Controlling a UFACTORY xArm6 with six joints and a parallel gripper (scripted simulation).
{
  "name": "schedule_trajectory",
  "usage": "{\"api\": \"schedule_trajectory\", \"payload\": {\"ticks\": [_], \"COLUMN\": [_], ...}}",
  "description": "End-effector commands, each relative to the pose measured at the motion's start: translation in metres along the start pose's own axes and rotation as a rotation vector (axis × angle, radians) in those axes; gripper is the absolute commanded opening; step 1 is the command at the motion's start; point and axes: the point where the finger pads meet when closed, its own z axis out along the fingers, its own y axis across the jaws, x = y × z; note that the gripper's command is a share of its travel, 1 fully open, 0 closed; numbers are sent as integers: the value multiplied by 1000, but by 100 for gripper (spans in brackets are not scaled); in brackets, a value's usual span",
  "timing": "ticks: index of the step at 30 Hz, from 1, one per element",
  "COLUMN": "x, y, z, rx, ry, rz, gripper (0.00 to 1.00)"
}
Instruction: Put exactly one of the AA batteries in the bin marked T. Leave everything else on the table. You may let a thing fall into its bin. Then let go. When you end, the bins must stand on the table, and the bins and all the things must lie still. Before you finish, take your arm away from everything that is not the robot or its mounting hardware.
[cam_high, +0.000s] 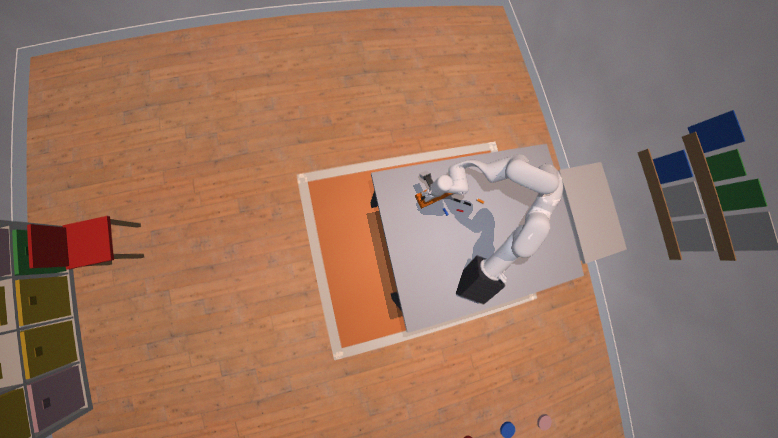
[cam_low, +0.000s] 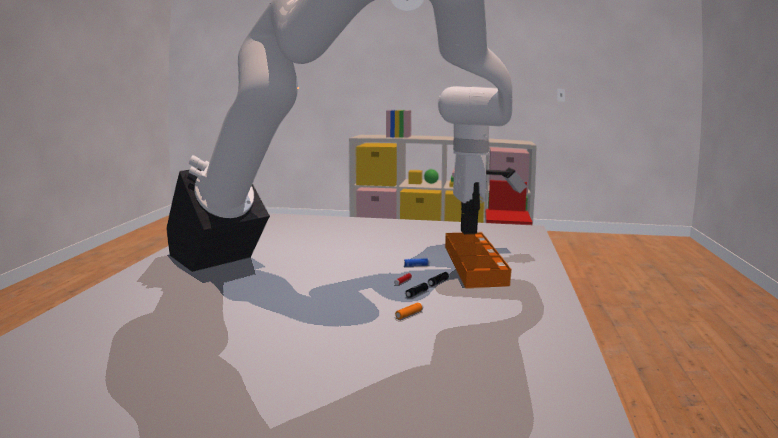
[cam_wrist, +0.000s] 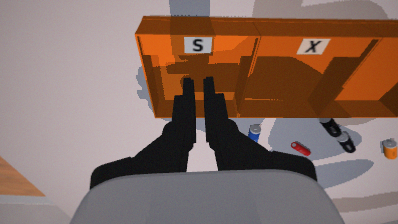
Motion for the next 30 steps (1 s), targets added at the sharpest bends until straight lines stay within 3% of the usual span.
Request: {"api": "schedule_trajectory", "payload": {"ticks": [1,9,18,20,28,30], "x": [1,1,1,1,1,1], "y": [0,0,0,0,0,0], "z": [-15,-19,-94,-94,-158,-157], "rx": [2,2,2,2,2,2], "ry": [3,3,3,3,3,3], "rz": [1,1,1,1,1,1], "gripper": [7,7,7,7,7,7]}}
